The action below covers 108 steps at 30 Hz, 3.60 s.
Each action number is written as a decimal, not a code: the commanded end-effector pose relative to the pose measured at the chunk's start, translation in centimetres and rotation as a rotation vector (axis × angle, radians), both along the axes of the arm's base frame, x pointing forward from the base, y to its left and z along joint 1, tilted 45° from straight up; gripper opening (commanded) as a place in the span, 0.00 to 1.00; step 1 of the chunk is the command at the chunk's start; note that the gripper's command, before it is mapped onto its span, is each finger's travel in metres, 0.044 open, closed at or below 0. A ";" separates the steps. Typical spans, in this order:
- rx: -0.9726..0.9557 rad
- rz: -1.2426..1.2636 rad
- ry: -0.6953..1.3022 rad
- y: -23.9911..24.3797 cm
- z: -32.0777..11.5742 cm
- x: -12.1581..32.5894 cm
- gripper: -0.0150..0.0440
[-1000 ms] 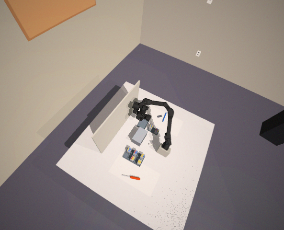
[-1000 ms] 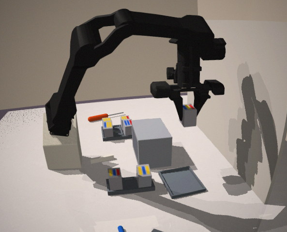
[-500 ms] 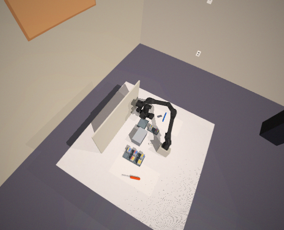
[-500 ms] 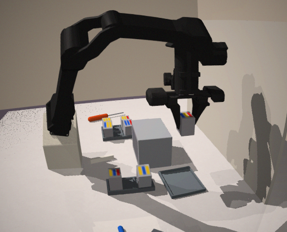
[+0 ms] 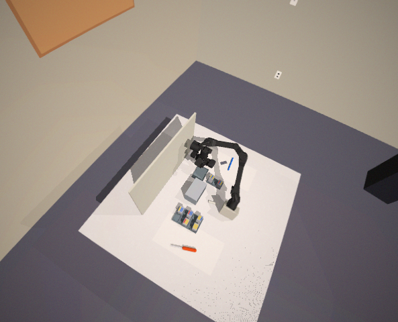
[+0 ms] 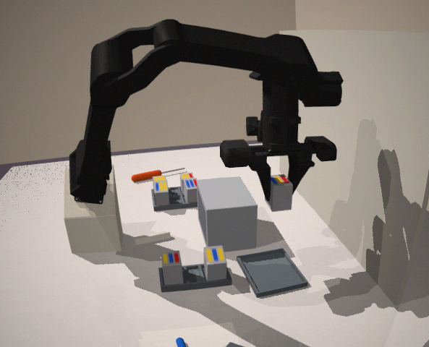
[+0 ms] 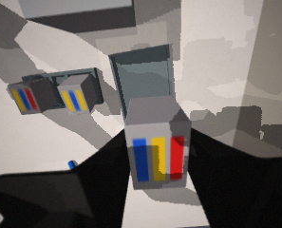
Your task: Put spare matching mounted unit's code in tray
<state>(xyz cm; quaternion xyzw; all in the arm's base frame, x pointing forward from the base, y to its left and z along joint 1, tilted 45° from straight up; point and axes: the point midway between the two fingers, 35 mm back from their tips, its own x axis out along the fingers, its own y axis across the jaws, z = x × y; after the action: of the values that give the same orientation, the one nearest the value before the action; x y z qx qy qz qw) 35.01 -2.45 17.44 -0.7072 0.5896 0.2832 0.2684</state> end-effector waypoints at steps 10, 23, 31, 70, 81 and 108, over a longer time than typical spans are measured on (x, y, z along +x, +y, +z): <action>-0.002 0.004 0.005 -0.8 -1.0 0.4 0.25; -0.001 0.004 0.005 -1.7 -2.0 0.7 0.25; 0.000 0.004 0.004 -2.2 -2.5 0.9 0.25; -0.001 0.004 0.003 -4.8 -5.2 1.5 0.25; -0.003 0.004 0.003 -5.6 -5.9 1.6 0.25; -0.008 0.004 0.002 -7.5 -7.7 1.6 0.25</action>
<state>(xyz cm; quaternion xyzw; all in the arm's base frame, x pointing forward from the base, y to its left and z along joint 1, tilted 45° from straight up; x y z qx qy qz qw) 36.71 -9.80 10.15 -0.7090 0.5909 0.2785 0.2656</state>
